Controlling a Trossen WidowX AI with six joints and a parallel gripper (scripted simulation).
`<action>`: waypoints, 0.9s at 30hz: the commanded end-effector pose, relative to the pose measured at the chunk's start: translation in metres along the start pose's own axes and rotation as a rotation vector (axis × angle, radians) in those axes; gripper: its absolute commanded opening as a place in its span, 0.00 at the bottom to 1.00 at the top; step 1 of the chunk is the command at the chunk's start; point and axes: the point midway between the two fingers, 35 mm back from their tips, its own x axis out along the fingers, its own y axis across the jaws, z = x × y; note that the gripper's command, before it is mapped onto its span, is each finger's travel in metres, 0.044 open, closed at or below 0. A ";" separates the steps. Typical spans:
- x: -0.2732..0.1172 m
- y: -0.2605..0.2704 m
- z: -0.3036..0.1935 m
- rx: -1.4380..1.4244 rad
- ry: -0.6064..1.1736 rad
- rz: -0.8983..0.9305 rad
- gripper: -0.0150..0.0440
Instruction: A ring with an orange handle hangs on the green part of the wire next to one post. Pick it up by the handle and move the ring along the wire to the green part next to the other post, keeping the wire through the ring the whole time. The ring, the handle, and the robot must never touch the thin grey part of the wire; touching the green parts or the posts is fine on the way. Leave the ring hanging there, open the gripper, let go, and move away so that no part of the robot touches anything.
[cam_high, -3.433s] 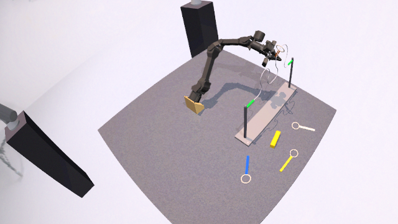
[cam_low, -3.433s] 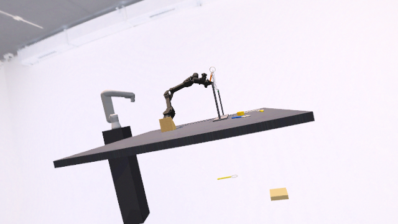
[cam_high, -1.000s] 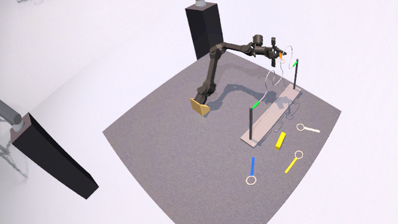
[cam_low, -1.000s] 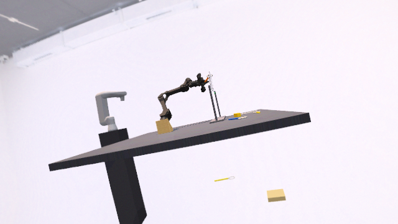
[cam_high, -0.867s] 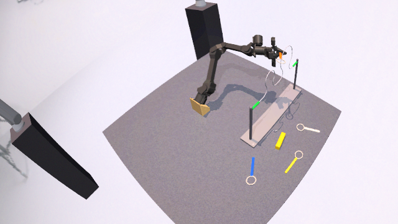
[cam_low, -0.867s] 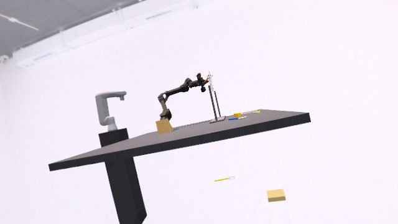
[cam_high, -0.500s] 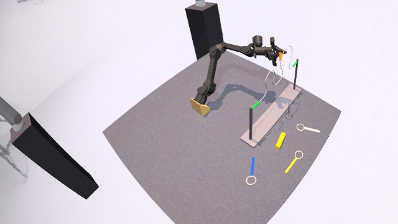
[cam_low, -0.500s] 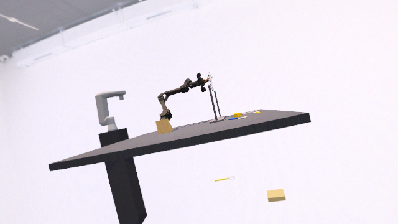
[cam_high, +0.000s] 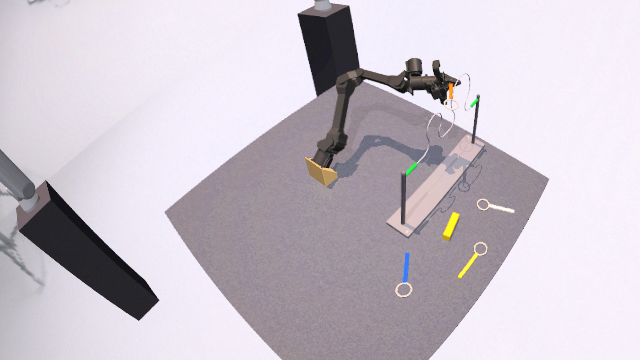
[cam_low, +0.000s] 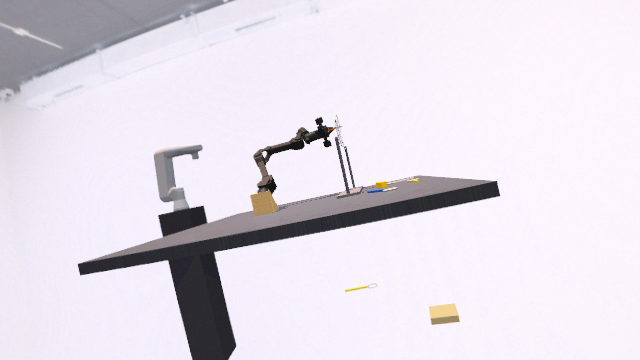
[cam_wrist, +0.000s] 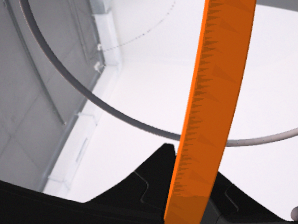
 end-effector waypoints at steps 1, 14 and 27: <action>0.000 0.002 0.001 0.041 -0.007 0.026 0.00; 0.000 0.008 0.001 0.182 -0.024 0.106 0.00; 0.000 0.013 0.002 0.318 -0.039 0.183 0.00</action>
